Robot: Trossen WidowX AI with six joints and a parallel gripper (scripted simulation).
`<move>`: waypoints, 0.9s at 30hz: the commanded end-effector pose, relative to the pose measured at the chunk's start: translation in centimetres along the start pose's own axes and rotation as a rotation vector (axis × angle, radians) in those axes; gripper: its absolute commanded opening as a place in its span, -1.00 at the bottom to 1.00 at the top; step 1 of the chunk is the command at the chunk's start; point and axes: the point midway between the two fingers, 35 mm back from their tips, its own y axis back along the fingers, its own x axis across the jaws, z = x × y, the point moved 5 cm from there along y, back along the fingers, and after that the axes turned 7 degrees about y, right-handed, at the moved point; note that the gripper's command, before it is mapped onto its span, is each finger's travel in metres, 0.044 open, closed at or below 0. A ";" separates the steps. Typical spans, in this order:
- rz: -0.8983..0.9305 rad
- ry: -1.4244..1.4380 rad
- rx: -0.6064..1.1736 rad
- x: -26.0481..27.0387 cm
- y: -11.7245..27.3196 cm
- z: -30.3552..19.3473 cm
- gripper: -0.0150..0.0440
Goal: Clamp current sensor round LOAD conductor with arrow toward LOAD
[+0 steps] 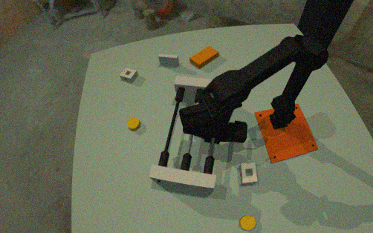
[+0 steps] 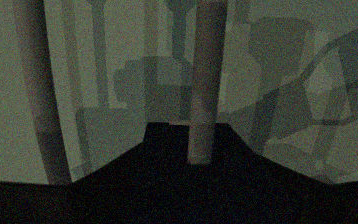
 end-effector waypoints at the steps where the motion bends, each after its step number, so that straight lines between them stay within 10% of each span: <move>1: 0.002 0.000 0.001 0.0 0.0 0.0 0.28; 11: 0.124 0.002 -0.022 -0.6 0.5 -0.1 -0.48; 23: 0.104 0.006 -0.019 -0.4 0.4 -0.2 -0.49; 27: 0.104 0.006 -0.019 -0.4 0.4 -0.2 -0.14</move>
